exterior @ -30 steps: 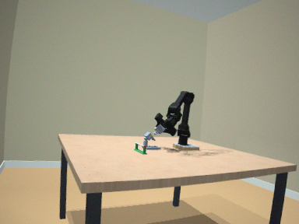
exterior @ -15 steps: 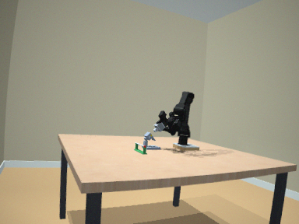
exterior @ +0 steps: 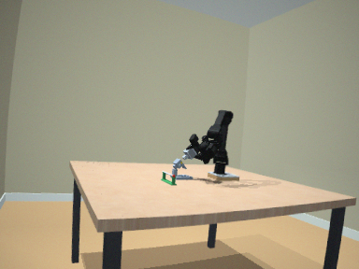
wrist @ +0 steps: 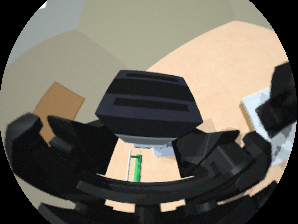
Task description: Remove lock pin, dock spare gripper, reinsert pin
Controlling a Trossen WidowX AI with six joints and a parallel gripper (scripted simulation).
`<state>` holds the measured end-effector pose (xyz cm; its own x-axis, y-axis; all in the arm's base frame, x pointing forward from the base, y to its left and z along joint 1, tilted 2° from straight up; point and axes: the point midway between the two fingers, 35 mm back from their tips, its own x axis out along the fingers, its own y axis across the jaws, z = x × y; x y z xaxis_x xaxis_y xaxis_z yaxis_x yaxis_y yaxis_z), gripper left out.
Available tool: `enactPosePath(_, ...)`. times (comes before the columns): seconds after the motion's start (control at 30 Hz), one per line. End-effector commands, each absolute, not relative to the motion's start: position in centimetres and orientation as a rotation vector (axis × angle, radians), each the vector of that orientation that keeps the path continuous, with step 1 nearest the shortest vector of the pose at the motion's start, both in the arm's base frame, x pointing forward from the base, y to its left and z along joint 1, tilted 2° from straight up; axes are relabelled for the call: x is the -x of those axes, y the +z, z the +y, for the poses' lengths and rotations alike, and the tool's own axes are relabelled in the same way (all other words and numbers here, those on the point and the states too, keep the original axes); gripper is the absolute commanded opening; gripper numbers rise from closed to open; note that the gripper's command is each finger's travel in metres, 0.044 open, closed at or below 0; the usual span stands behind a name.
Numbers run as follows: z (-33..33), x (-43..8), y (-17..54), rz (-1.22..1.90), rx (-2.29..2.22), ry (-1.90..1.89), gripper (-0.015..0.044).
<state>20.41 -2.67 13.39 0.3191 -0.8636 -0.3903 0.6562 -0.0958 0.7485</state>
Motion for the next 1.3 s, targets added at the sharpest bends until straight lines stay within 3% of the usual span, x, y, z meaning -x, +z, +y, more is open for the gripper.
enactPosePath(0.0,-2.8,-20.9,13.2,-0.256,-1.055,-1.283,0.0000)
enactPosePath(1.27,-2.9,-24.6,10.0,-0.257,-1.057,-1.281,0.0000)
